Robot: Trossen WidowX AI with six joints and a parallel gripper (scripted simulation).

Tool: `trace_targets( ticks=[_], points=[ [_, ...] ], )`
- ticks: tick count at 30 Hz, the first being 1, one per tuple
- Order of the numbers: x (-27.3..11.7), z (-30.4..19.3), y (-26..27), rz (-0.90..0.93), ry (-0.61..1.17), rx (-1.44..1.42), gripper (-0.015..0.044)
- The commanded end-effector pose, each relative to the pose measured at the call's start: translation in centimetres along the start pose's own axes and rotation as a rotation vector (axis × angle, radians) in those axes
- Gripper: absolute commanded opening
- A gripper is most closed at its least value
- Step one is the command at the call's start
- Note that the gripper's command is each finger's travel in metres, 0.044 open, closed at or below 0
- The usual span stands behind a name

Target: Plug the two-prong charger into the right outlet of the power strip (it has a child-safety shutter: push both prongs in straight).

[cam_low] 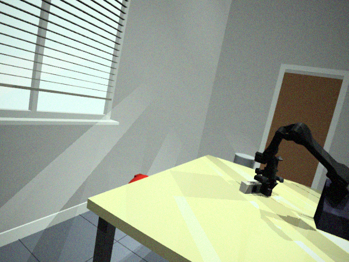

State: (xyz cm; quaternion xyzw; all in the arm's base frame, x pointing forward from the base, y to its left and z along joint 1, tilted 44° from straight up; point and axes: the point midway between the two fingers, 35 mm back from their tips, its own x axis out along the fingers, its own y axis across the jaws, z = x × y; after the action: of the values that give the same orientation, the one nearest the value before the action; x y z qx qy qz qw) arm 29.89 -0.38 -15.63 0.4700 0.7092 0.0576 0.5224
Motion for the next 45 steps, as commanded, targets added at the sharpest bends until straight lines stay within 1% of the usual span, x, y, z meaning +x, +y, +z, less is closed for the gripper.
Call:
trace_targets(
  ticks=[1,45],
  points=[
    [-0.2,0.6,0.0,-0.001,-0.012,-0.01,0.0],
    [-0.5,2.0,0.1,-0.001,-0.013,-0.01,0.0]
  ],
)
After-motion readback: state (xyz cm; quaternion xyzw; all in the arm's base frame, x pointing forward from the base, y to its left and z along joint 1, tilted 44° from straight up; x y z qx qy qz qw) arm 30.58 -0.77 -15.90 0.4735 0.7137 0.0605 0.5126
